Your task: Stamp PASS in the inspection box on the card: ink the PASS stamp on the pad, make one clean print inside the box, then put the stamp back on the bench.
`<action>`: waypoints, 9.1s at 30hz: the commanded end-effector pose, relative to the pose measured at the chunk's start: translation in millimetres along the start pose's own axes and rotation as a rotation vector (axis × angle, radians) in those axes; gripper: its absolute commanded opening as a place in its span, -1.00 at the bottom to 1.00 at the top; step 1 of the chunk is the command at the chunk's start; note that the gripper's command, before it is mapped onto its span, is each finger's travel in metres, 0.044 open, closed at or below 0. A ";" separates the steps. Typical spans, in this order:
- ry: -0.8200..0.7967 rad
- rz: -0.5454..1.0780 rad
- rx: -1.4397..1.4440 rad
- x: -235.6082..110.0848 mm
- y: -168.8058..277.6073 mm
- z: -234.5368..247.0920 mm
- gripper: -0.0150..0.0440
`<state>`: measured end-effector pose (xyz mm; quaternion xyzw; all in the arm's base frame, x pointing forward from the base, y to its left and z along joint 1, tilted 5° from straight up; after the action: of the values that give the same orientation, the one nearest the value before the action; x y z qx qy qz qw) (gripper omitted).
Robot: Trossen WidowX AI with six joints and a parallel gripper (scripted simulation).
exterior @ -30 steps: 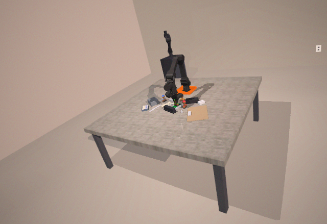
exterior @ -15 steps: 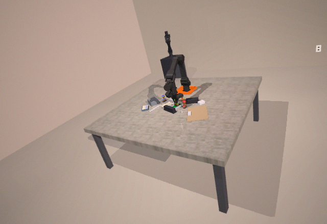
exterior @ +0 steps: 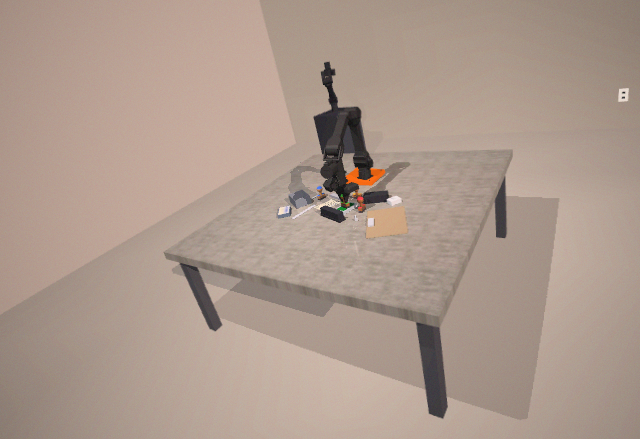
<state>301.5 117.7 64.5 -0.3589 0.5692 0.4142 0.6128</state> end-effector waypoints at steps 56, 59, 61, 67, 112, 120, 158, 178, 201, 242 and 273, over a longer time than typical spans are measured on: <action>0.001 0.004 0.002 -55.4 -0.3 1.4 -0.49; 0.001 0.004 -0.003 -57.6 -0.4 0.9 -0.49; 0.002 0.004 -0.037 -57.7 -2.4 -2.5 -0.49; 0.005 0.004 -0.193 -58.0 -11.1 -17.9 -0.49; 0.008 0.024 -1.218 -58.7 -43.4 -123.8 -0.49; 0.007 0.024 -1.218 -53.4 -44.0 -123.8 -0.49; 0.002 0.023 -1.218 -28.0 -45.3 -124.1 -0.49; -0.001 0.022 -1.218 -14.7 -45.0 -124.5 -0.49; -0.004 0.022 -1.218 0.3 -43.9 -125.3 -0.49; -0.006 0.021 -1.218 11.6 -43.1 -125.9 -0.49; -0.006 0.021 -1.218 13.1 -43.1 -125.9 -0.49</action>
<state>290.3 -13.6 40.2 -0.6392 0.2318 0.6725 0.2922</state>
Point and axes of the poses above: the point midway between the two fingers, 35 mm back from their tips, its own x axis out along the fingers, its own z axis across the jaws, y = z × x, the point moved 1 cm from there along -x, back along the fingers, and after that the axes turned 14 degrees about x, right-handed, at the moved point
